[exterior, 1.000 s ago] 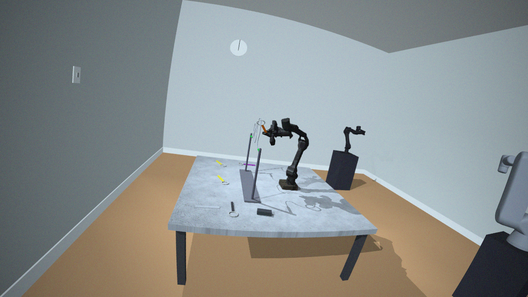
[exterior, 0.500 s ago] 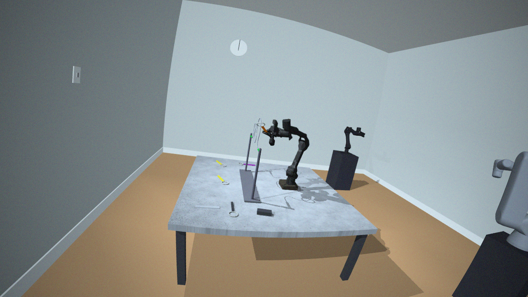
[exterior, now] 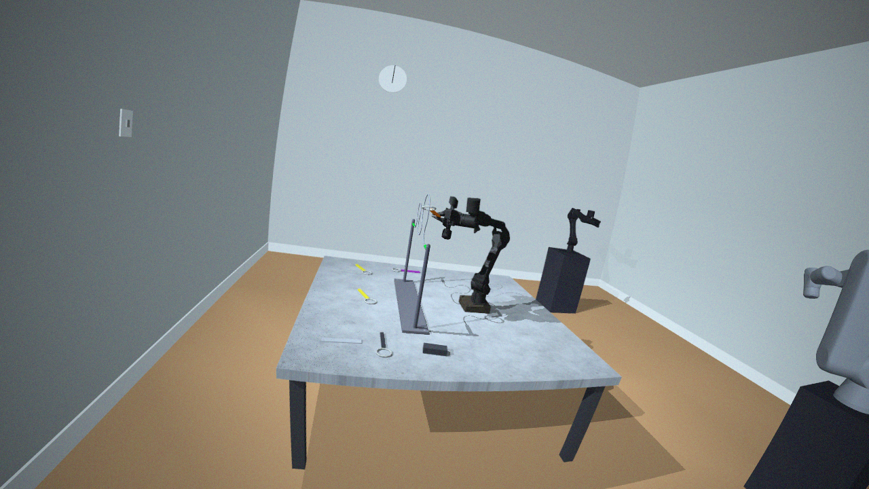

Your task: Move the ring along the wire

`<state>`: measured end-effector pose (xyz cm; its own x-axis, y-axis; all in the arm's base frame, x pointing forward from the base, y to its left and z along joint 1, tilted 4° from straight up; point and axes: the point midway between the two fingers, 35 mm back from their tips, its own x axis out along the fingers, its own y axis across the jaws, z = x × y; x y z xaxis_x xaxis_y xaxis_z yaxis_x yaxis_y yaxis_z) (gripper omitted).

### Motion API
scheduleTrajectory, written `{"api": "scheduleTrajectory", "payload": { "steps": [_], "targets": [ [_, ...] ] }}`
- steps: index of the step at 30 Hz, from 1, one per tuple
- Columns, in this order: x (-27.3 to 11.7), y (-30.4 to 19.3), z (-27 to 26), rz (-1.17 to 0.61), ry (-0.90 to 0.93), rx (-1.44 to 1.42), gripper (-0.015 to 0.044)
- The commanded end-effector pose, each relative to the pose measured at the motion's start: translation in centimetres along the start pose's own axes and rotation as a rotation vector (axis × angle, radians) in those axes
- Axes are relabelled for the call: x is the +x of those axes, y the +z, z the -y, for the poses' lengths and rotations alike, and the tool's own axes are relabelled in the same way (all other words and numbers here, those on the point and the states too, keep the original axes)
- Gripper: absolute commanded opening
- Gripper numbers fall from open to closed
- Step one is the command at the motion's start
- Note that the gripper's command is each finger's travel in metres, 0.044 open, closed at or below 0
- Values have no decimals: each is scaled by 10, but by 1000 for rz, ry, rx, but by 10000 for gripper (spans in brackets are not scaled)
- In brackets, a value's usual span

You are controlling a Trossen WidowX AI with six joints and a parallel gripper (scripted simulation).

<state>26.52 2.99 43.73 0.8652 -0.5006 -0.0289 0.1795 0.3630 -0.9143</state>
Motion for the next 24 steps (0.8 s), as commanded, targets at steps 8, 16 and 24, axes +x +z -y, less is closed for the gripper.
{"api": "scheduleTrajectory", "payload": {
  "steps": [8, 16, 24],
  "targets": [
    [0, -2, 5, 11, -69, -124, -150],
    [0, -1, 8, 22, -116, -212, -150],
    [0, -1, 11, 33, -162, -299, -150]
  ]
}}
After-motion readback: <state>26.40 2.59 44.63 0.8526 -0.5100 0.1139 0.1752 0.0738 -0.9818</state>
